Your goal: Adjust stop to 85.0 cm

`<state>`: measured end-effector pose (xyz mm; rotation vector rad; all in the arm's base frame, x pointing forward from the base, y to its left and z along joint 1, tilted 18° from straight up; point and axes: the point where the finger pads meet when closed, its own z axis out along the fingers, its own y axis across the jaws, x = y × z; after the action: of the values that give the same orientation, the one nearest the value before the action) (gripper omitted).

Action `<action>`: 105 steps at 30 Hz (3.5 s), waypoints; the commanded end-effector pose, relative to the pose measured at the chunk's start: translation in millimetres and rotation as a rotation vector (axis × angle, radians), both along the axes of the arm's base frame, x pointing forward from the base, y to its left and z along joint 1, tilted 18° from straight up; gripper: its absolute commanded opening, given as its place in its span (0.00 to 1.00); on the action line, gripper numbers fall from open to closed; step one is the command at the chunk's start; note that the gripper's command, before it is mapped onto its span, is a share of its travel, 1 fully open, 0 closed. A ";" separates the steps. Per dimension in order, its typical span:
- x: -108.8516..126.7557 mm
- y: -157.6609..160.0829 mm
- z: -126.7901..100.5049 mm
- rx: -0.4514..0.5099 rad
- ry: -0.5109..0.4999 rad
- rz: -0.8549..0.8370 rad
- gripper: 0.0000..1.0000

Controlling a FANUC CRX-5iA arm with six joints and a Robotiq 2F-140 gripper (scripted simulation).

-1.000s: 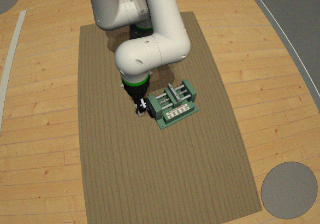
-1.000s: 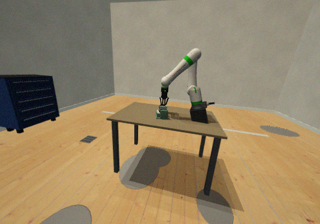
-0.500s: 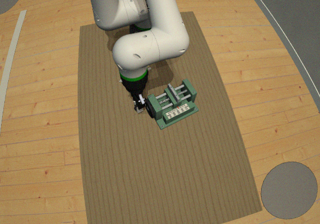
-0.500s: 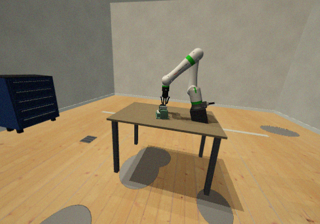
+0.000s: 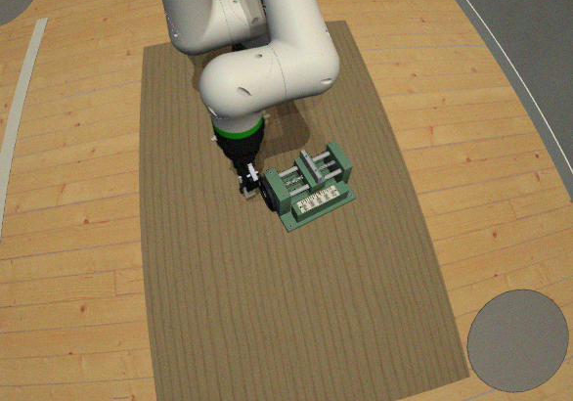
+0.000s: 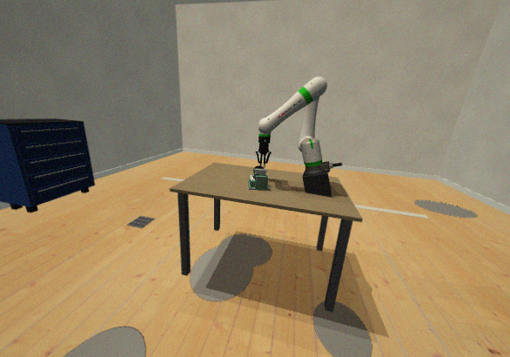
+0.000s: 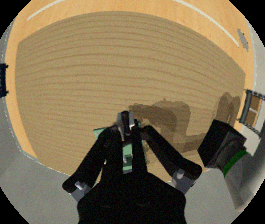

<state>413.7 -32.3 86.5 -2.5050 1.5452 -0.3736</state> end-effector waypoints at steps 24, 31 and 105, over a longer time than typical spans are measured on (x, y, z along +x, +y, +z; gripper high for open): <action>7.6 7.1 26.3 0.000 0.000 0.000 0.04; 11.3 9.3 29.7 0.000 0.000 0.000 0.04; 20.9 14.6 34.3 0.000 0.000 0.000 0.04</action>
<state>434.5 -17.7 120.7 -2.5050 1.5451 -0.3739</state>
